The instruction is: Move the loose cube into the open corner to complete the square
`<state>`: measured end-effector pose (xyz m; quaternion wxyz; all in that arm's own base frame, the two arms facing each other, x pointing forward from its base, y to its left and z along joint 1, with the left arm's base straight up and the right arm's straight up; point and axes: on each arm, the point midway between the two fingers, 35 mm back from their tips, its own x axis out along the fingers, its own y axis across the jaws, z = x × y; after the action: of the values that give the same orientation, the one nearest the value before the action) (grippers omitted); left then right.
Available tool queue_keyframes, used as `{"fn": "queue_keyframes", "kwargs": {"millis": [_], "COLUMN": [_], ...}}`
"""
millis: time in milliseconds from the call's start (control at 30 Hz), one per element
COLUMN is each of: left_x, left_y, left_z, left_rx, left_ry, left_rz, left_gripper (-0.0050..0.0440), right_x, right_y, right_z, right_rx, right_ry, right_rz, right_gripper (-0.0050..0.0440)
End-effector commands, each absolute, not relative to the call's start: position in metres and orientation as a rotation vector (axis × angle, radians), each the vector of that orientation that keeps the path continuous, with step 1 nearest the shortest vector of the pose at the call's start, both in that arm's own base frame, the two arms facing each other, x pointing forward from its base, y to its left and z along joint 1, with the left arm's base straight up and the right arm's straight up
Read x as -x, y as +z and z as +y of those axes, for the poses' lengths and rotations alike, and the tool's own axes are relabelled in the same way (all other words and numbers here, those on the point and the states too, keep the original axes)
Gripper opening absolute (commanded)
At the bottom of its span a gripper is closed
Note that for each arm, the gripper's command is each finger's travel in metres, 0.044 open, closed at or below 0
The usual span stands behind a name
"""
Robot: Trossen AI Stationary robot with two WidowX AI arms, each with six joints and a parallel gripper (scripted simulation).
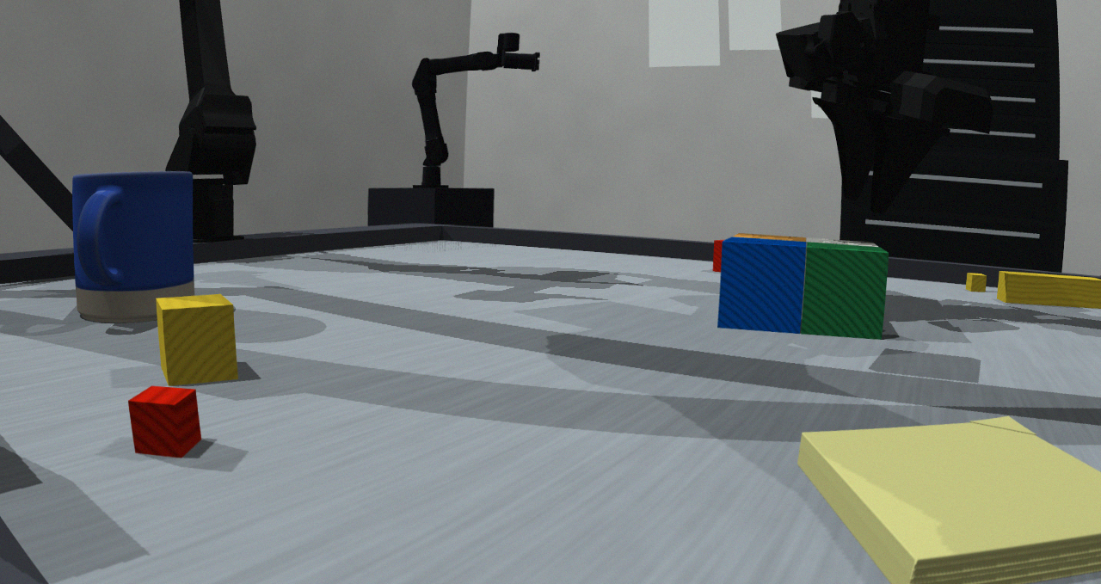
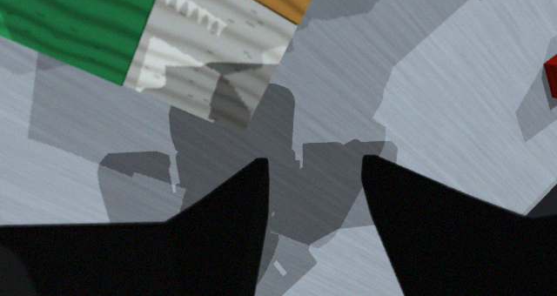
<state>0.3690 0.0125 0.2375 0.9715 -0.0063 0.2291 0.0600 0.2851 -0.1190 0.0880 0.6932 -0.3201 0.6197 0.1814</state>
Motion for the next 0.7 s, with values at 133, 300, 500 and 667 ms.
{"fn": "queue_keyframes", "kwargs": {"millis": [133,300,500,667], "left_x": [-0.361,-0.356,-0.349,-0.346], "left_y": [0.247,0.246,0.247,0.247], "left_z": [-0.002,-0.013,-0.022,-0.025], "left_rx": [-0.009,-0.024,-0.034,-0.037], "left_ry": [0.038,-0.028,-0.073,-0.085], "left_rz": [0.443,0.449,0.449,0.448], "left_gripper": [0.04,0.04,0.04,0.04], "right_x": [-0.313,-0.32,-0.305,-0.307], "right_y": [0.1,0.099,0.074,0.073], "right_z": [-0.07,-0.026,0.024,0.033], "right_rx": [0.988,1.173,1.303,1.36], "right_ry": [0.724,0.965,1.266,1.335], "right_rz": [1.262,1.165,1.125,1.094], "right_gripper": [0.0169,0.0169,0.0169,0.0169]}}
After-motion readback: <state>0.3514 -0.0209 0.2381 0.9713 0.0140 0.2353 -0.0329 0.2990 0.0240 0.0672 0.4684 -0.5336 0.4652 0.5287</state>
